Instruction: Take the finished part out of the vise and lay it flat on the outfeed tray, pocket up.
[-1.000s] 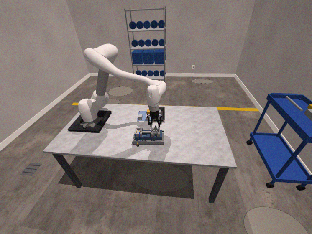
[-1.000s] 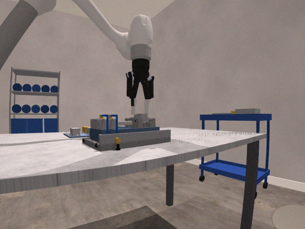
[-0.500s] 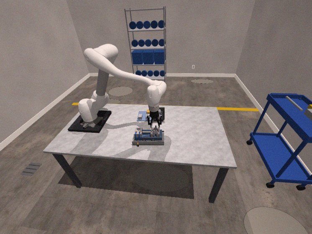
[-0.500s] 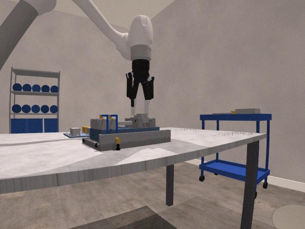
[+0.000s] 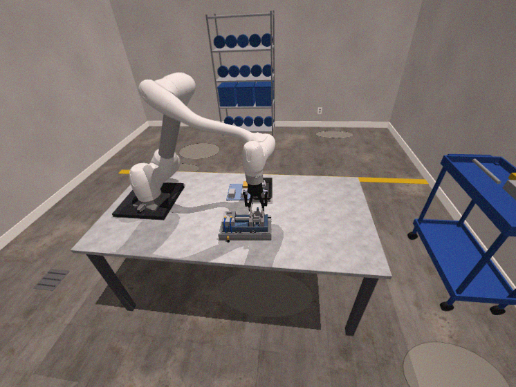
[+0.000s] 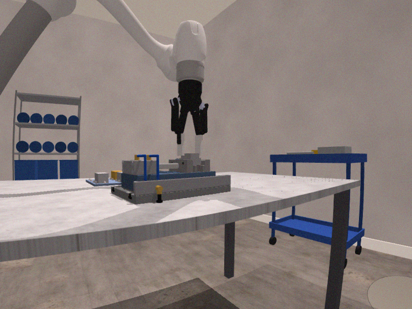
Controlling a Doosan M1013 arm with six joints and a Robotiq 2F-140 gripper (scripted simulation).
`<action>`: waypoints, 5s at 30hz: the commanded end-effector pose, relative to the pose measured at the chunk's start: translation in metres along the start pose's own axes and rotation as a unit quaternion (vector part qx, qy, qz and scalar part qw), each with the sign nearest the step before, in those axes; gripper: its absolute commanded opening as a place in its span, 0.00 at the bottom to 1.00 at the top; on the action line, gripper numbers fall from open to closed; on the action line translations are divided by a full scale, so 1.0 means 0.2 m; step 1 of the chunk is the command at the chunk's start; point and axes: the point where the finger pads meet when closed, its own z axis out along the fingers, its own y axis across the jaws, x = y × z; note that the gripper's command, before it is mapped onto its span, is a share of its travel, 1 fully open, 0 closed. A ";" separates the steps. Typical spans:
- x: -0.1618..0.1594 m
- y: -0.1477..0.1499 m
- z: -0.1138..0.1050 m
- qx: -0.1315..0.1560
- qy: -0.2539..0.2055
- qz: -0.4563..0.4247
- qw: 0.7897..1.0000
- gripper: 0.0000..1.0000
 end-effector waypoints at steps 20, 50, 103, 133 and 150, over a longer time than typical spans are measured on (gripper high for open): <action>0.01 0.01 0.02 -0.001 0.001 -0.003 1.000 0.40; 0.01 0.01 0.02 -0.001 0.001 -0.003 1.000 0.00; 0.01 0.01 0.02 -0.001 0.001 -0.003 1.000 0.00; 0.01 0.01 0.02 -0.001 0.001 -0.003 1.000 0.00; 0.01 0.01 0.02 -0.001 0.001 -0.003 1.000 0.00</action>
